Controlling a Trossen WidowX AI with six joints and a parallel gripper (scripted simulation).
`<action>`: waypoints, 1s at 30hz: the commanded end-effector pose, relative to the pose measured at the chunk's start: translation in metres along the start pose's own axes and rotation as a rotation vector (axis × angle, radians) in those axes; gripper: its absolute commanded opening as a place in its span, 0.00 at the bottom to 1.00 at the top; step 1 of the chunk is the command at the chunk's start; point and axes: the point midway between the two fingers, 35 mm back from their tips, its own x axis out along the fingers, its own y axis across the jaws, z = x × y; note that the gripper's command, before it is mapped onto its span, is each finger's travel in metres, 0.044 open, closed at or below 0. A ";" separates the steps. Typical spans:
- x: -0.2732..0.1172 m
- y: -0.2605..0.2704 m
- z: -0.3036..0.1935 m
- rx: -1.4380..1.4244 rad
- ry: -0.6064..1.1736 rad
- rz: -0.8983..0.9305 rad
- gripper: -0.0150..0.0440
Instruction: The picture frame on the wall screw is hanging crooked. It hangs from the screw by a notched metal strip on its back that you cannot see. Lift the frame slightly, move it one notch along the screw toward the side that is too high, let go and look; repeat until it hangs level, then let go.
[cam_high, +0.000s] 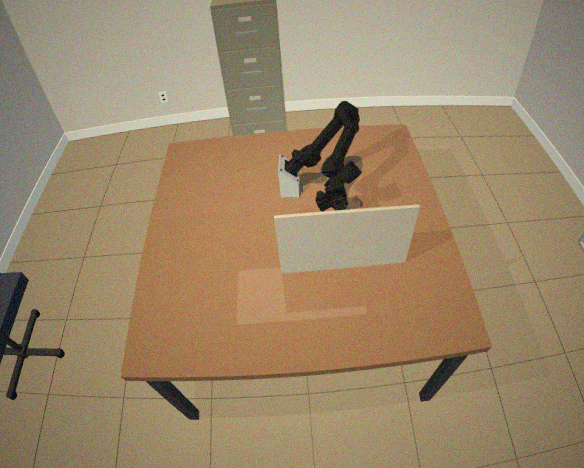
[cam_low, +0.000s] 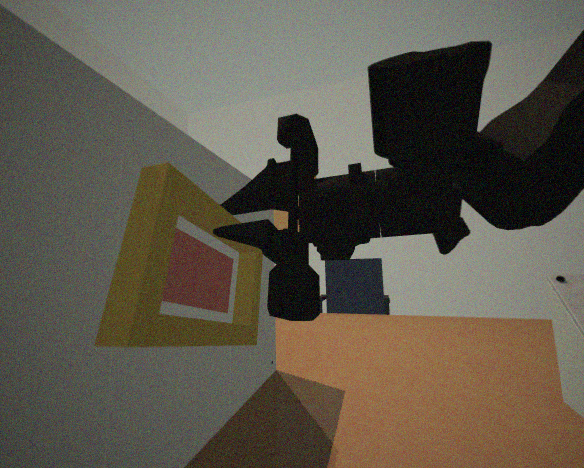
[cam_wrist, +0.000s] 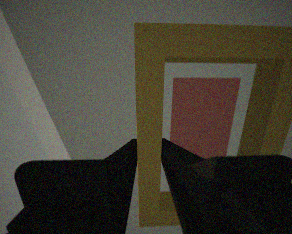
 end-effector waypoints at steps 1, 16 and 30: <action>0.001 0.007 -0.006 0.009 0.014 0.024 0.25; 0.001 0.007 -0.006 0.009 0.014 0.024 0.25; 0.000 -0.001 0.000 0.001 0.001 0.002 0.25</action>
